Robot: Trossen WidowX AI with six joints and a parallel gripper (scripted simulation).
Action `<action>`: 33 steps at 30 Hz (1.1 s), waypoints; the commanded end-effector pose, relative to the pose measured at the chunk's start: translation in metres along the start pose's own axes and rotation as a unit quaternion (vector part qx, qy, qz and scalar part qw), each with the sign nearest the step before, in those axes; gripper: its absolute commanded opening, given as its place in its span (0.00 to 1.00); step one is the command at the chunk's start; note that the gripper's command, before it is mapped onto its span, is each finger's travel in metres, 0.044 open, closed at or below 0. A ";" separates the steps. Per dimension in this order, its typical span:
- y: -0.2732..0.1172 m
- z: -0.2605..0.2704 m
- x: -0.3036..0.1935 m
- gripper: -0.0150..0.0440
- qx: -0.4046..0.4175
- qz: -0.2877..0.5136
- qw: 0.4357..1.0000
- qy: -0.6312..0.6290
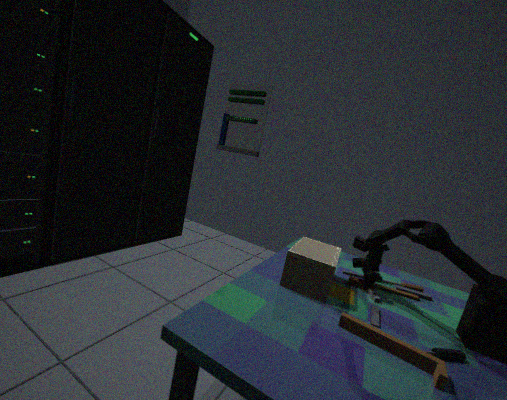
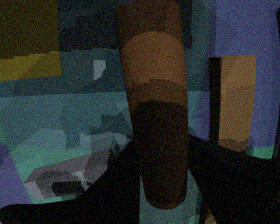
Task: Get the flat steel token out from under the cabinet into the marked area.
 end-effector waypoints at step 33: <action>0.001 0.021 0.018 0.25 0.001 -0.002 1.000 0.000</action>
Point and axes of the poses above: the point midway between the two fingers, 35 mm back from their tips, its own y axis out along the fingers, its own z axis across the jaws, x = y × z, the point moved 4 cm from there along -y, back along the fingers, and after that the axes turned 1 degree about -y, right-handed, at the moved point
